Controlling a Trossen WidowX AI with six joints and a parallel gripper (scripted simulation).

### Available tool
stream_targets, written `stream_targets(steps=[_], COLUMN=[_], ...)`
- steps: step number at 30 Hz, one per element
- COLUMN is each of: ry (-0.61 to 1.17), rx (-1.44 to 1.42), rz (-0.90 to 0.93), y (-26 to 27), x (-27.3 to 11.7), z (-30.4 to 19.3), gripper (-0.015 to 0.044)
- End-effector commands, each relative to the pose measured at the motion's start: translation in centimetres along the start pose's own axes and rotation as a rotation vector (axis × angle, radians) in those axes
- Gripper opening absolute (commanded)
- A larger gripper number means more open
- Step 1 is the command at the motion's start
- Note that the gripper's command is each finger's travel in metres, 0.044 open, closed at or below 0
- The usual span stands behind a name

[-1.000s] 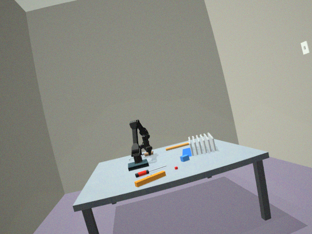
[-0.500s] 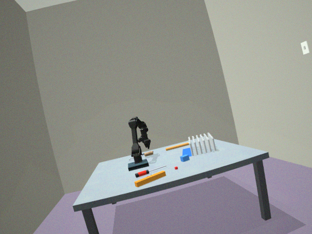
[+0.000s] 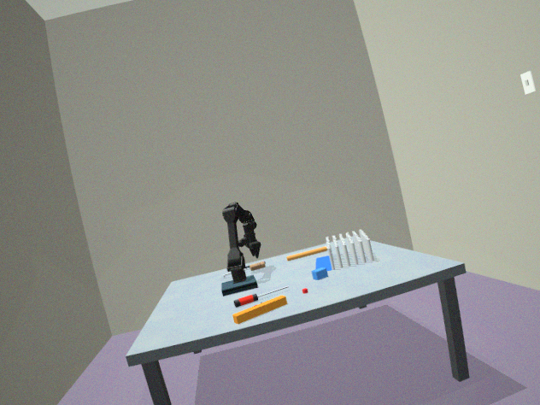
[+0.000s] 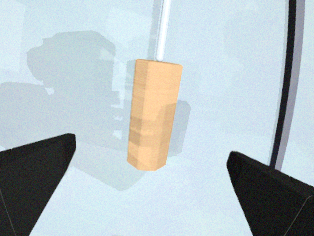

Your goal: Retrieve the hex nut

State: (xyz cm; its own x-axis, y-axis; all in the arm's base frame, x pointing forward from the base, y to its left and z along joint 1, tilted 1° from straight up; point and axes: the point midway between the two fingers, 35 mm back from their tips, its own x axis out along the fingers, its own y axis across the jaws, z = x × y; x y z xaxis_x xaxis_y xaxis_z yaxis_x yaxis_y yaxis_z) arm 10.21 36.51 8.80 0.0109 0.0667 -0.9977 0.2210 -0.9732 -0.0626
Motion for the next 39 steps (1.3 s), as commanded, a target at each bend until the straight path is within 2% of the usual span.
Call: stream_targets(steps=[1, 6, 8, 14, 20, 39], ry=[-0.015, -0.320, -0.360, -0.360, -0.360, -0.361], rx=[-0.003, -0.039, -0.043, -0.043, -0.043, -0.040], rz=[-0.002, -0.199, -0.241, -0.241, -0.241, -0.240], y=[0.1, 0.7, 0.7, 0.7, 0.7, 0.7], x=[0.1, -0.4, -0.7, -0.7, -0.7, 0.8], z=[0.0, -0.9, -1.1, -1.1, -1.1, -1.1], gripper=[0.0440, 0.0440, 0.0440, 0.0440, 0.0282, 0.0280])
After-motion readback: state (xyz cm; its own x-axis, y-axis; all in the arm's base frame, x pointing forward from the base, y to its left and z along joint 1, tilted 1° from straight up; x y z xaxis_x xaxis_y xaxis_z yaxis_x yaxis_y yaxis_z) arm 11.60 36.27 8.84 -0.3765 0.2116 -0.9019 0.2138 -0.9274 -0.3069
